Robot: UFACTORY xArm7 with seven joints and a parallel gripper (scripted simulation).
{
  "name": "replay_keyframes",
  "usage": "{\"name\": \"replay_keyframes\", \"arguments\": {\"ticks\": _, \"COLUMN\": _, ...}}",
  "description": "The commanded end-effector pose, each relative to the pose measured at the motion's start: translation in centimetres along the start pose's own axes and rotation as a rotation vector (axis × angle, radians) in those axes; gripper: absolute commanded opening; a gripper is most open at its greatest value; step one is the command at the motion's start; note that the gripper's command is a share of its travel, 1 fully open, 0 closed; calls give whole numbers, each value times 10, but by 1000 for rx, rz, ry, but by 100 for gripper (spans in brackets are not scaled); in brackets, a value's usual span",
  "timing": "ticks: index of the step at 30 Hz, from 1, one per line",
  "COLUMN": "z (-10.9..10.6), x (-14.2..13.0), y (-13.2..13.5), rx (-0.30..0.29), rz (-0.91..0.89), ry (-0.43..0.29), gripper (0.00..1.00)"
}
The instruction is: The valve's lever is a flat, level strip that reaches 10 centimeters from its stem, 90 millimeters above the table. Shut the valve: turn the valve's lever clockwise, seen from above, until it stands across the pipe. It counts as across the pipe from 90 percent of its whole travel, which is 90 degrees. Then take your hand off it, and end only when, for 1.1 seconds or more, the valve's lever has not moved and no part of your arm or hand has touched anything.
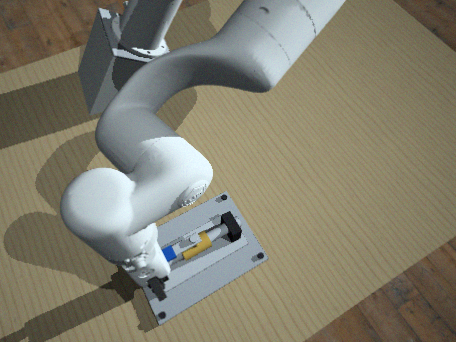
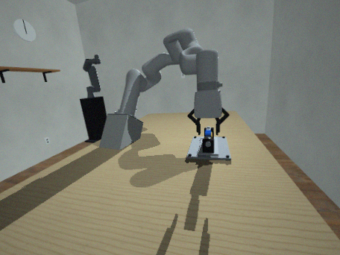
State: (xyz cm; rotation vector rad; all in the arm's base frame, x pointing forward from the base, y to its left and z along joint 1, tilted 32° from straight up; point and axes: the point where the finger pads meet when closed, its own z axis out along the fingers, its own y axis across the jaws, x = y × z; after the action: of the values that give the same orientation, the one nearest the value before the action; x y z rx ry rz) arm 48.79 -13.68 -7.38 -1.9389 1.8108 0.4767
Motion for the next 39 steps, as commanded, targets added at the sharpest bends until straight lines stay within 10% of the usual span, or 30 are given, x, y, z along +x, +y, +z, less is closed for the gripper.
{"name": "replay_keyframes", "arguments": {"ticks": 1, "z": 1, "x": 1, "y": -1, "rx": 4, "rz": 0, "ry": 3, "gripper": 68}}
{"name": "replay_keyframes", "arguments": {"ticks": 39, "z": 11, "x": 1, "y": -1, "rx": 4, "rz": 0, "ry": 3, "gripper": 68}}
